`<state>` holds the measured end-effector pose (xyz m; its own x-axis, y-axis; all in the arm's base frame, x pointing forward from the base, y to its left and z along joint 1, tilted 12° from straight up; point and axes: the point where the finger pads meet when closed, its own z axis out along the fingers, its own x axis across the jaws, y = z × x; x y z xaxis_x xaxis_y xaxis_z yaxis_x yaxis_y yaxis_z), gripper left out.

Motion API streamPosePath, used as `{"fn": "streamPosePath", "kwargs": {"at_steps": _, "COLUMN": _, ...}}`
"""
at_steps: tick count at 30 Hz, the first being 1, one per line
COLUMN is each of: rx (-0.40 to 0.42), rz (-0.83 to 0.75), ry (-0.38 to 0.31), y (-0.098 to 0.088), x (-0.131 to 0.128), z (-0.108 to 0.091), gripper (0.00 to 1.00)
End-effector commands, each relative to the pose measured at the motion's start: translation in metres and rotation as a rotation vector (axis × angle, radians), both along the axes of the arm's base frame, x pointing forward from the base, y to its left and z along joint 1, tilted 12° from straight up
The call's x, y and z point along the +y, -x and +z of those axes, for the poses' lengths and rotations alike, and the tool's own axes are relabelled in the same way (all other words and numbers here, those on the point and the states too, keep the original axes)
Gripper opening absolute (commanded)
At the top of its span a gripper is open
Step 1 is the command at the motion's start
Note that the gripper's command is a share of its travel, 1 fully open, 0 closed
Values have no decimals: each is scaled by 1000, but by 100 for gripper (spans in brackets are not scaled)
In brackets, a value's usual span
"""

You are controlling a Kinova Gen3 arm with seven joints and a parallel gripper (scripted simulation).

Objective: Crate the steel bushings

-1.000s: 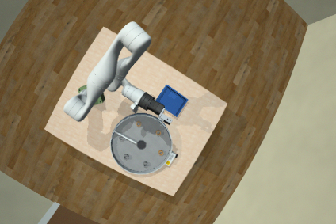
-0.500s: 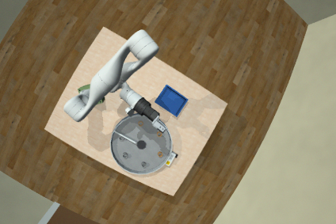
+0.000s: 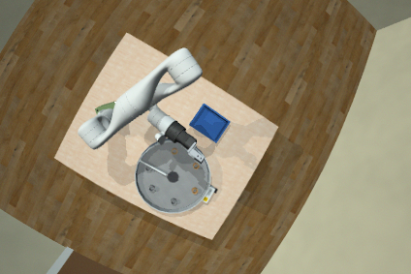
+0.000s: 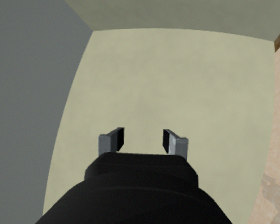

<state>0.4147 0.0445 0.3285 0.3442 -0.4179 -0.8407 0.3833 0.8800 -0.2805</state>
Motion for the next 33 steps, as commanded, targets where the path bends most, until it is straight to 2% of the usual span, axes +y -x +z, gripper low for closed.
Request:
{"fn": "streamPosePath", "kwargs": {"at_steps": 1, "rx": 149, "rz": 133, "ry": 37, "y": -3, "x": -13, "z": 4, "gripper": 100}}
{"fn": "streamPosePath", "kwargs": {"at_steps": 12, "rx": 149, "rz": 133, "ry": 37, "y": -3, "x": -13, "z": 4, "gripper": 100}}
{"fn": "streamPosePath", "kwargs": {"at_steps": 13, "rx": 24, "rz": 12, "ry": 11, "y": -6, "x": -14, "z": 4, "gripper": 100}}
{"fn": "streamPosePath", "kwargs": {"at_steps": 17, "rx": 144, "rz": 138, "ry": 46, "y": -13, "x": -23, "z": 9, "gripper": 100}}
{"fn": "streamPosePath", "kwargs": {"at_steps": 29, "rx": 144, "rz": 138, "ry": 46, "y": -13, "x": -23, "z": 9, "gripper": 100}}
{"fn": "streamPosePath", "kwargs": {"at_steps": 30, "rx": 7, "rz": 16, "ry": 20, "y": -14, "x": -23, "z": 9, "gripper": 100}}
{"fn": "streamPosePath", "kwargs": {"at_steps": 33, "rx": 105, "rz": 107, "ry": 40, "y": -15, "x": -23, "z": 9, "gripper": 100}}
